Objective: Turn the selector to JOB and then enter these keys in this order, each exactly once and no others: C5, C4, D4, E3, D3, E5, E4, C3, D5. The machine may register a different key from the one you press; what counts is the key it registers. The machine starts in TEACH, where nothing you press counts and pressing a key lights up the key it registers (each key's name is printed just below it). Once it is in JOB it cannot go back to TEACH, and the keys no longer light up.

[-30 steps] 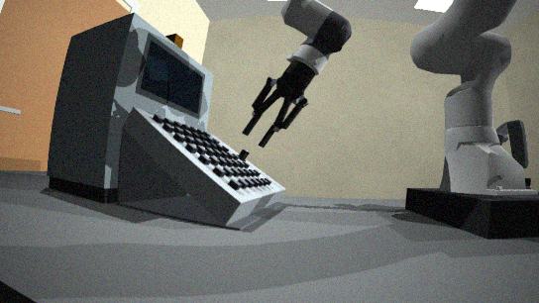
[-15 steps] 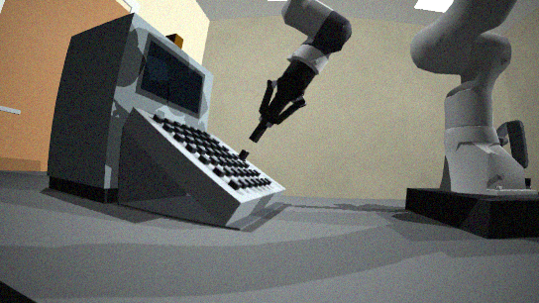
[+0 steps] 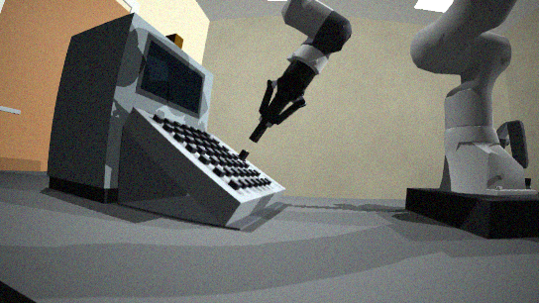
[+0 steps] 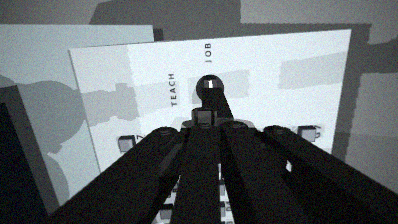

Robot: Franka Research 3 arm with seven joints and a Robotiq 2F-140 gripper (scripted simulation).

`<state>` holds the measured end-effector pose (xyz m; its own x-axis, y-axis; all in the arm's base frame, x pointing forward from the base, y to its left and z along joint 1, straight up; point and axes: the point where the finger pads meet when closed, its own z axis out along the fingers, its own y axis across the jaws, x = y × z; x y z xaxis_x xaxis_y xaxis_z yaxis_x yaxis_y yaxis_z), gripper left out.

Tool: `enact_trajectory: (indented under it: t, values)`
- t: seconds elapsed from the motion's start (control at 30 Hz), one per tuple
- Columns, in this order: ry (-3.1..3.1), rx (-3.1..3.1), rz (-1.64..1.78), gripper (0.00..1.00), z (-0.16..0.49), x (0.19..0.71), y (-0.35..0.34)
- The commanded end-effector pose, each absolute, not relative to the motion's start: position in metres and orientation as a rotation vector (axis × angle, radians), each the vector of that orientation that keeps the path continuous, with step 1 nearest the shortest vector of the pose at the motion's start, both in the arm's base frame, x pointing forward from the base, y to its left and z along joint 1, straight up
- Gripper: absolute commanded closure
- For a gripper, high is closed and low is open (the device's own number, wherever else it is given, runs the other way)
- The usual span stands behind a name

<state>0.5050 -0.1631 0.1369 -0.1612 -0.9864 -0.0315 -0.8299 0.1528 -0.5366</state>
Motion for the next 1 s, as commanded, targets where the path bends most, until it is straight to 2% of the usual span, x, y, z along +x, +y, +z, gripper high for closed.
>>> enact_trajectory:
  t: [0.0, 0.3, 0.63, 0.97]
  values:
    - [2.063, -1.733, -0.563, 0.9, 0.137, 0.504, -0.162]
    - [2.063, -1.735, -0.564, 0.9, 0.136, 0.504, -0.16]
    - [2.02, -1.796, -0.58, 0.9, 0.12, 0.52, -0.077]
    - [2.017, -1.8, -0.581, 0.9, 0.118, 0.522, -0.071]
